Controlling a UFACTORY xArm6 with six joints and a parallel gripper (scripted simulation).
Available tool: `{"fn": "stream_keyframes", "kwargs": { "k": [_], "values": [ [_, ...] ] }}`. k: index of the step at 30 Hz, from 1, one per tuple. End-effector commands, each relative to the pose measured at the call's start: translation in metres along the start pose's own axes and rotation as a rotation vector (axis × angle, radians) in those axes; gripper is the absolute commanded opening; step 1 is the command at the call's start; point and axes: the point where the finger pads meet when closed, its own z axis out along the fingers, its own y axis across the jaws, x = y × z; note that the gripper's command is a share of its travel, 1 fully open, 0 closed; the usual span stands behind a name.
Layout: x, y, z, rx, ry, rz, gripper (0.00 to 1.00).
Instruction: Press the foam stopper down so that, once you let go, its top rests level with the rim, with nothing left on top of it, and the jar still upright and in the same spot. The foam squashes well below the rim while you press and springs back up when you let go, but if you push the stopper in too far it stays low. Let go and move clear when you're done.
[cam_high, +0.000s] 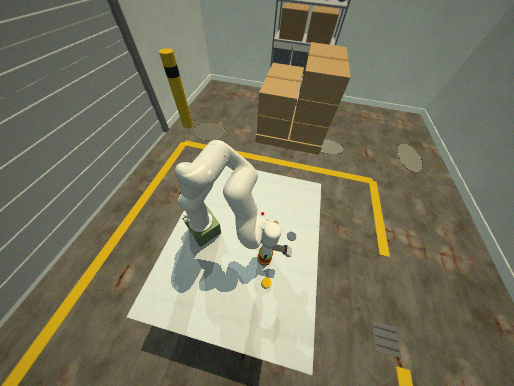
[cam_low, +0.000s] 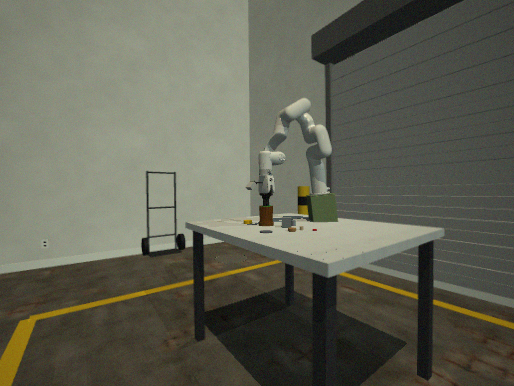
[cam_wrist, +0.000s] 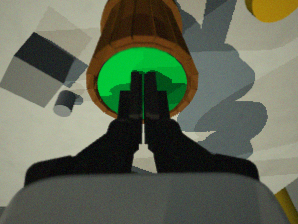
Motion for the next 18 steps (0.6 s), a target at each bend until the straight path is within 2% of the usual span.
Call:
{"fn": "stream_keyframes", "kwargs": {
  "k": [1,18],
  "values": [
    [0.0015,0.0003,0.0013,-0.001,0.004,0.0,0.0],
    [0.0015,0.0003,0.0033,-0.001,0.004,0.0,0.0]
  ]
}}
